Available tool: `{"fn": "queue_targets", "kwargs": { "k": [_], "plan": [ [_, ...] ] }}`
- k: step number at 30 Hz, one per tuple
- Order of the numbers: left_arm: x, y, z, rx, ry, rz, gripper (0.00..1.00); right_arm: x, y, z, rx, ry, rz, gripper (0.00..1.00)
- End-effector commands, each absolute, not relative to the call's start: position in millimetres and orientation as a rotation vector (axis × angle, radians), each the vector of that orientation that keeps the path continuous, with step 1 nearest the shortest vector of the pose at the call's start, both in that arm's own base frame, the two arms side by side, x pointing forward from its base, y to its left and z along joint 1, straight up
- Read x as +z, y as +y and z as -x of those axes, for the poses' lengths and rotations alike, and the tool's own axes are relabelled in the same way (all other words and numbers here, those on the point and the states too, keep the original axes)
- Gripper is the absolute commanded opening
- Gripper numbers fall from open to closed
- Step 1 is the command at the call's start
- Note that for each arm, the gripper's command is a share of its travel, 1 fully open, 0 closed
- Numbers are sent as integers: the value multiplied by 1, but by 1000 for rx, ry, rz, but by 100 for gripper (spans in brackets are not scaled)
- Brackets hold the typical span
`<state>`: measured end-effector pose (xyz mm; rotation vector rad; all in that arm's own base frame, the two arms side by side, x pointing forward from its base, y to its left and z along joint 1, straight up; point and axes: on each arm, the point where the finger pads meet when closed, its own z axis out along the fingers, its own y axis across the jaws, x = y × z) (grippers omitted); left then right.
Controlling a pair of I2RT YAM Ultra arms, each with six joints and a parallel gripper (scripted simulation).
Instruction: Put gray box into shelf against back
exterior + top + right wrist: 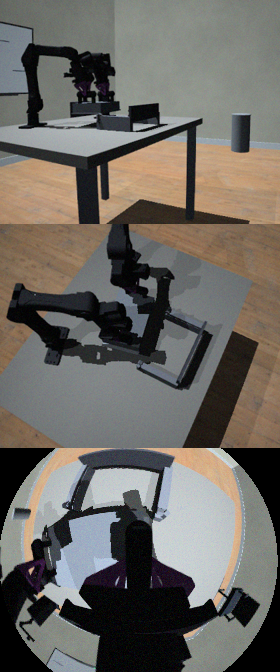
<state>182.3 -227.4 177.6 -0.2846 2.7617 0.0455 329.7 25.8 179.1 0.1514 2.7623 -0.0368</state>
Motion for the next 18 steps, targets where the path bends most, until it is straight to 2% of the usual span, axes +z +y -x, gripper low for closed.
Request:
{"fn": "queue_targets", "kwargs": {
  "k": [1,7,18],
  "plan": [
    [210,-237,-198,-88,2658,294,15,221,30,-351,-20,2598,-126,15],
    [211,-236,-205,-90,2658,250,15,202,27,-338,-35,2644,-207,15],
    [212,-236,-210,-96,2659,191,15,216,28,-337,-29,2602,-262,15]
  ]
}}
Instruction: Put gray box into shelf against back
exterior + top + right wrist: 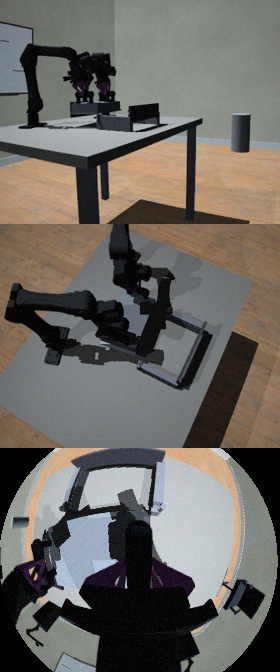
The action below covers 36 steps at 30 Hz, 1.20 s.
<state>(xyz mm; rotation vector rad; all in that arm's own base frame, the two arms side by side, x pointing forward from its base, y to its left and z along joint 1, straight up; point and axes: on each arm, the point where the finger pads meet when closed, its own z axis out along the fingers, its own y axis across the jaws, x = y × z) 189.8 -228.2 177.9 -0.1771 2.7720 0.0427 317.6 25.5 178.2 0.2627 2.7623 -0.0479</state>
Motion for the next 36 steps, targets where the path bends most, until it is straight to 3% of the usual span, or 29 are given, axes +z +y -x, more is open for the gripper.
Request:
{"fn": "queue_targets", "kwargs": {
  "k": [1,19,36],
  "plan": [
    [207,-237,-210,-81,2667,153,15,201,26,-328,-46,2636,-303,15],
    [213,-236,-218,-105,2658,93,15,215,30,-324,-32,2589,-366,15],
    [189,-231,-218,-59,2680,44,15,182,18,-311,-76,2638,-420,15]
  ]
}}
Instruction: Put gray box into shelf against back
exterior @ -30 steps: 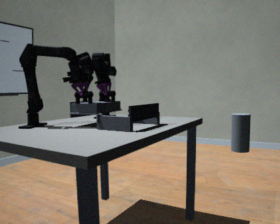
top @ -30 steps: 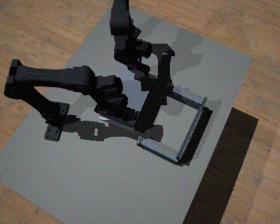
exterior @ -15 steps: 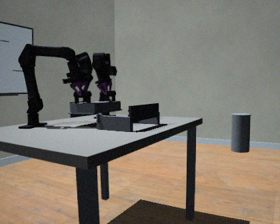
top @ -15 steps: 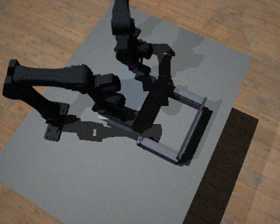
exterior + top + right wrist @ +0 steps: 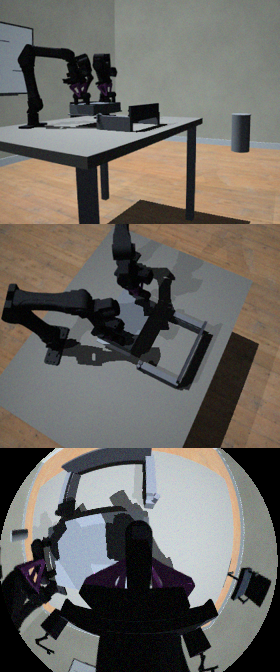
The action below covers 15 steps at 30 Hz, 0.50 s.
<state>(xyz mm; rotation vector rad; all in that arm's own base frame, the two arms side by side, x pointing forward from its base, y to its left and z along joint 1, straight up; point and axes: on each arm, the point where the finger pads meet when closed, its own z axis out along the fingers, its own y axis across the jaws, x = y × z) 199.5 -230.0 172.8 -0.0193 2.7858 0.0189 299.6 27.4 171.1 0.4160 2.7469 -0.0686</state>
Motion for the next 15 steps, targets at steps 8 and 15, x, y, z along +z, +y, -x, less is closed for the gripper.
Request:
{"fn": "queue_targets", "kwargs": {
  "k": [8,15],
  "plan": [
    [203,-239,-219,-111,2658,40,15,207,31,-322,-36,2579,-384,15],
    [203,-240,-218,-112,2658,36,15,207,31,-322,-35,2579,-382,15]
  ]
}}
